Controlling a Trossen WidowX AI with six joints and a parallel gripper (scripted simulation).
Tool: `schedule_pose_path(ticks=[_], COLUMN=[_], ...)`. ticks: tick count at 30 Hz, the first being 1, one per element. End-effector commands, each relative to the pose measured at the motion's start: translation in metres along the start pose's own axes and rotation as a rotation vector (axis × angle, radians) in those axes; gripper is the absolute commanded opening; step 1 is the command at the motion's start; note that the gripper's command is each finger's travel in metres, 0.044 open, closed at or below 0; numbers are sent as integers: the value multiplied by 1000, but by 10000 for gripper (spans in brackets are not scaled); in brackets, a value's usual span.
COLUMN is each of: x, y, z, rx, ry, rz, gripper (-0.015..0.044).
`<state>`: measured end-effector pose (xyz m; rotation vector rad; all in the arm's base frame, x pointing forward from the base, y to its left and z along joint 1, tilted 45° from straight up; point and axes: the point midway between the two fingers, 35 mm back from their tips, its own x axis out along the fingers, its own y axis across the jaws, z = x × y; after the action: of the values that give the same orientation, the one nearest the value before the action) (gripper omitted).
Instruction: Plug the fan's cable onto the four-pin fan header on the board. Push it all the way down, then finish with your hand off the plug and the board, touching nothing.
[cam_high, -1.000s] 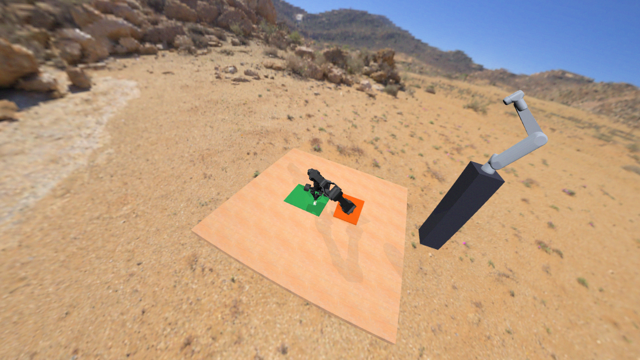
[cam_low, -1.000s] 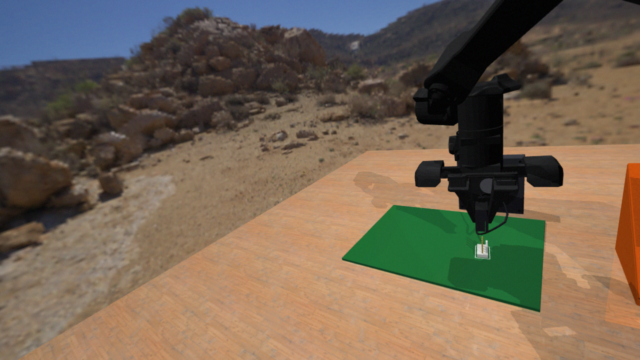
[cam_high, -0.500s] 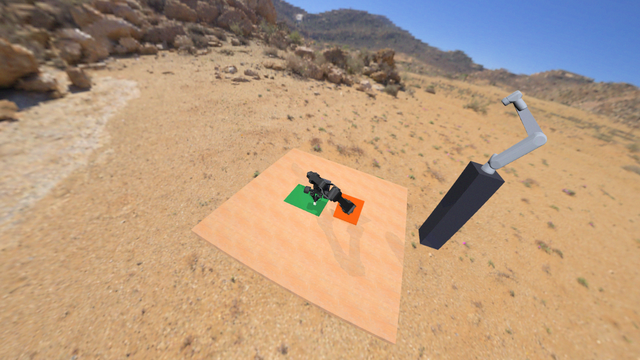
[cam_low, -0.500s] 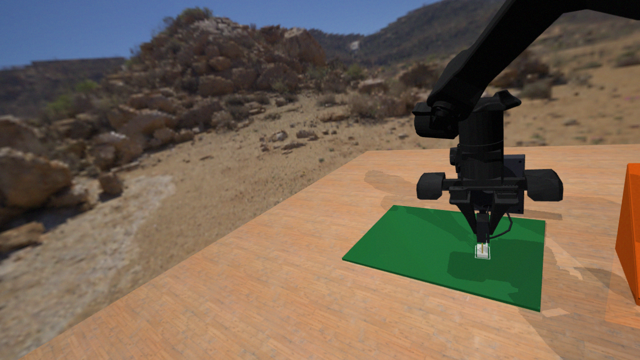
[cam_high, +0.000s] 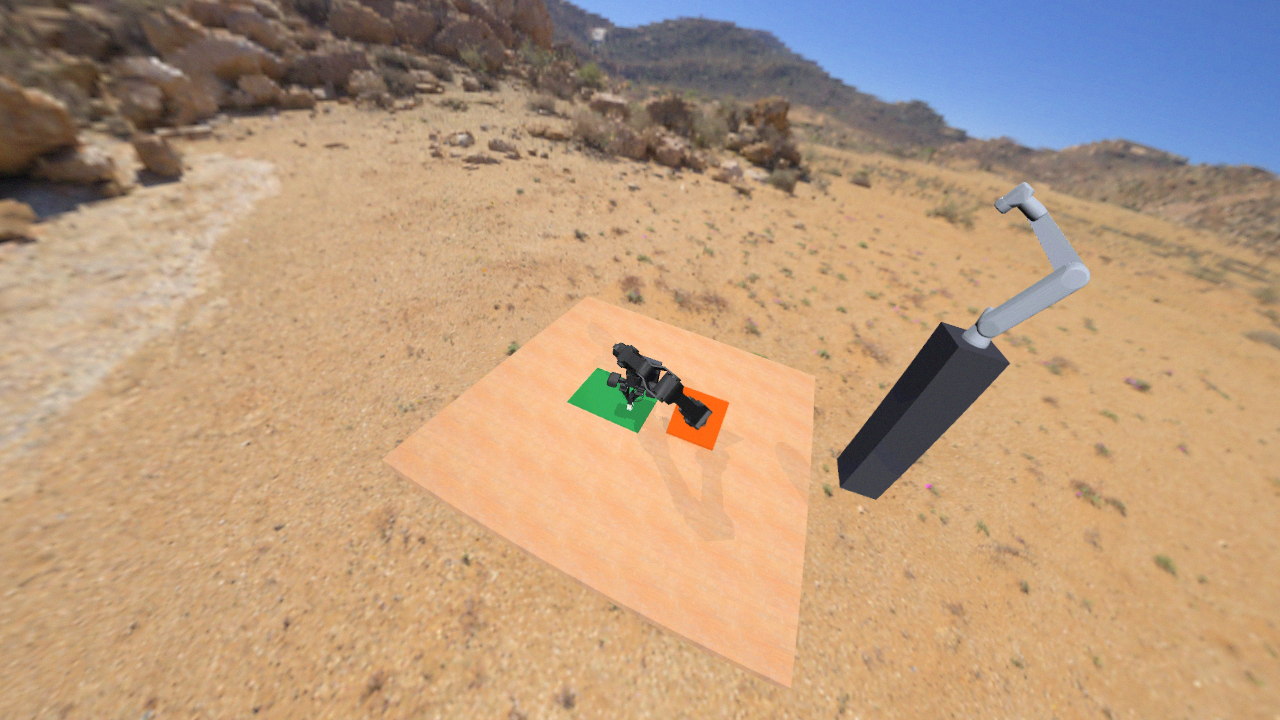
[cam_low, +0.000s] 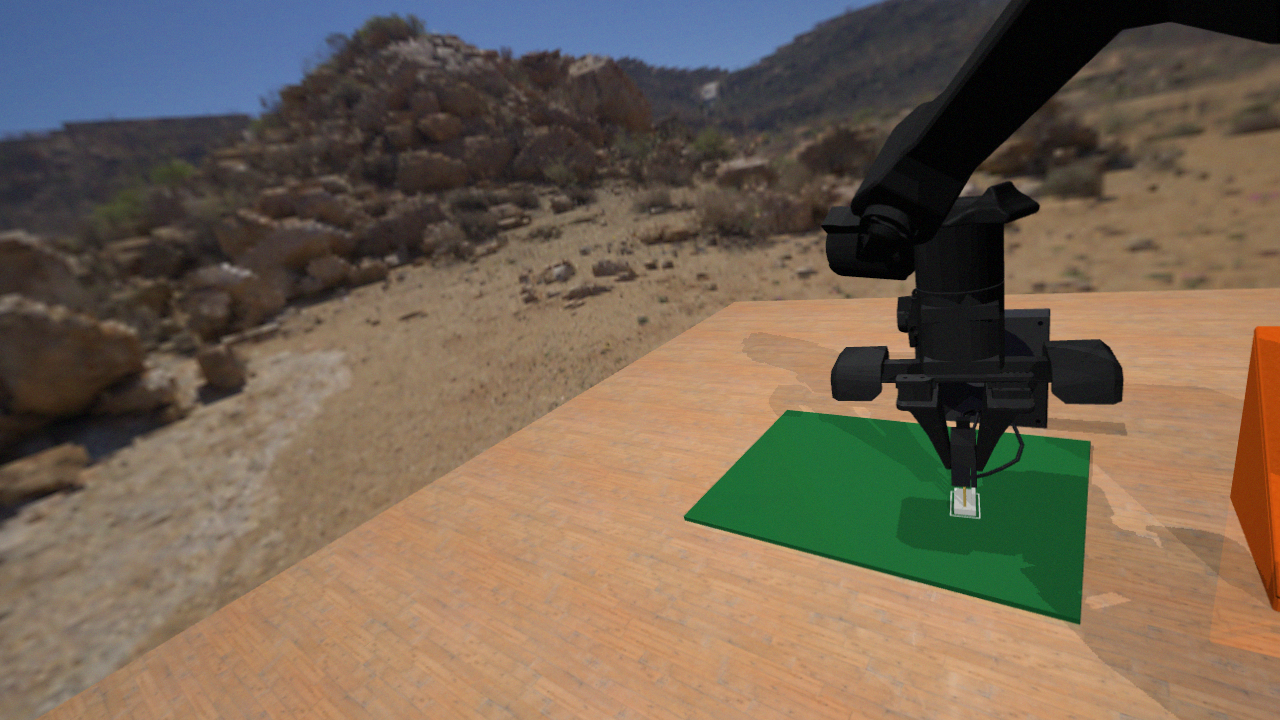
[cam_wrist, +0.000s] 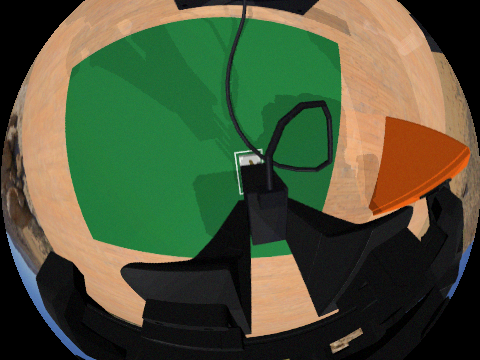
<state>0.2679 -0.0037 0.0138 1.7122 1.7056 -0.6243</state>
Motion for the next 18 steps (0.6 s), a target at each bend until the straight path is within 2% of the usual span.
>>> schedule_pose_path(ticks=[1,18], x=[0,4], y=[1,0], z=[0,-1], rx=[2,3], ry=[4,4], rz=[4,4], gripper=[0,0])
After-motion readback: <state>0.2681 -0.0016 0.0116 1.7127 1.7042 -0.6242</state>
